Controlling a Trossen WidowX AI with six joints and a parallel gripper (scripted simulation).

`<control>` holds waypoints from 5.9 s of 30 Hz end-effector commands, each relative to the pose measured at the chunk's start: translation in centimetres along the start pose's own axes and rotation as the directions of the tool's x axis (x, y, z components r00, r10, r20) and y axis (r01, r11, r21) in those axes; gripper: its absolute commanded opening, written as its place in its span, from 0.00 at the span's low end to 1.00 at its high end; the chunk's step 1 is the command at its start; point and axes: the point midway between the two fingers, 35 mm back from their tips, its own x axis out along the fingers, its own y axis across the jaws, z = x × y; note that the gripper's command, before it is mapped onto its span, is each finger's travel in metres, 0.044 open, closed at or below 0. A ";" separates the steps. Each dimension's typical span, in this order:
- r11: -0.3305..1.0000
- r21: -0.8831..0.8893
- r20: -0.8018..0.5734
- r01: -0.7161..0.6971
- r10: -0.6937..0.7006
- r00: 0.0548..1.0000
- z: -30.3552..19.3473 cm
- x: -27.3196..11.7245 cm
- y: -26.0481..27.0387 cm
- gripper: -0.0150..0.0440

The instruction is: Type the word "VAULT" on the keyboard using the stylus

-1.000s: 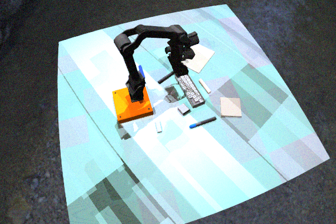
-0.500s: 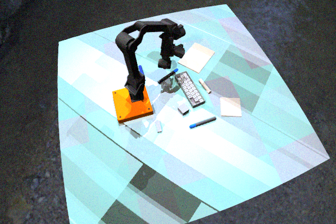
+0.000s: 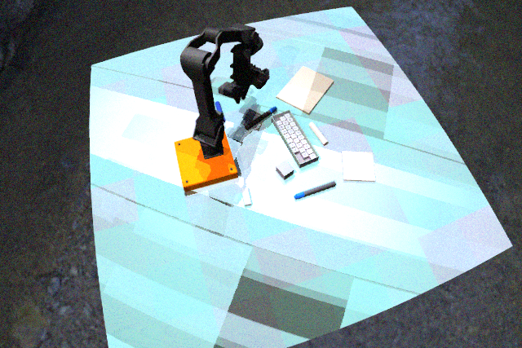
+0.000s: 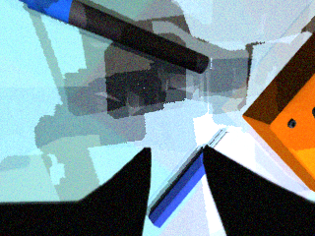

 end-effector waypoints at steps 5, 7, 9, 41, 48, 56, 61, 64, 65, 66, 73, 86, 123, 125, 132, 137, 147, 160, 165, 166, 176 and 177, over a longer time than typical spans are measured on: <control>0.815 0.574 0.251 -0.083 -0.079 0.965 -6.5 1.3 -3.3 0.51; 0.774 0.623 0.269 -0.112 -0.077 0.960 -6.9 1.4 -3.6 0.51; 0.728 0.670 0.284 -0.141 -0.076 0.956 -7.2 1.5 -3.8 0.51; 0.717 0.681 0.288 -0.148 -0.076 0.955 -7.1 2.3 -3.9 0.51; 0.717 0.681 0.288 -0.148 -0.076 0.955 -7.2 2.8 -3.8 0.51; 0.717 0.681 0.288 -0.148 -0.076 0.955 -7.2 3.3 -3.6 0.51; 0.717 0.681 0.288 -0.148 -0.076 0.955 -7.3 3.6 -3.5 0.51; 0.717 0.681 0.288 -0.148 -0.076 0.955 -7.3 3.9 -3.4 0.51; 0.717 0.681 0.288 -0.148 -0.076 0.955 -7.3 3.9 -3.4 0.51; 0.717 0.681 0.288 -0.148 -0.076 0.955 -7.3 3.9 -3.4 0.51; 0.717 0.681 0.288 -0.148 -0.076 0.955 -7.4 4.4 -3.3 0.51; 0.717 0.681 0.288 -0.148 -0.076 0.955 -7.5 5.2 -3.1 0.51; 0.717 0.681 0.288 -0.148 -0.076 0.955 -7.7 7.3 -2.5 0.51; 0.720 0.679 0.284 -0.146 -0.074 0.956 -7.8 7.2 -2.4 0.42; 0.720 0.679 0.284 -0.146 -0.074 0.956 -7.8 7.2 -2.4 0.25; 0.720 0.679 0.284 -0.146 -0.074 0.956 -7.8 7.2 -2.4 0.25; 0.720 0.679 0.285 -0.147 -0.074 0.956 -7.4 2.8 -3.7 0.25; 0.779 0.613 0.292 -0.133 -0.067 0.954 -6.5 2.7 -3.2 0.25; 0.857 0.503 0.308 -0.110 -0.059 0.949 -5.4 2.5 -2.5 0.25; 0.871 0.480 0.312 -0.104 -0.058 0.948 -5.2 2.4 -2.4 0.25; 0.973 0.230 0.352 -0.031 -0.053 0.935 -3.0 2.0 -1.2 0.25; 0.979 0.204 0.356 -0.022 -0.053 0.933 -2.7 2.0 -1.1 0.25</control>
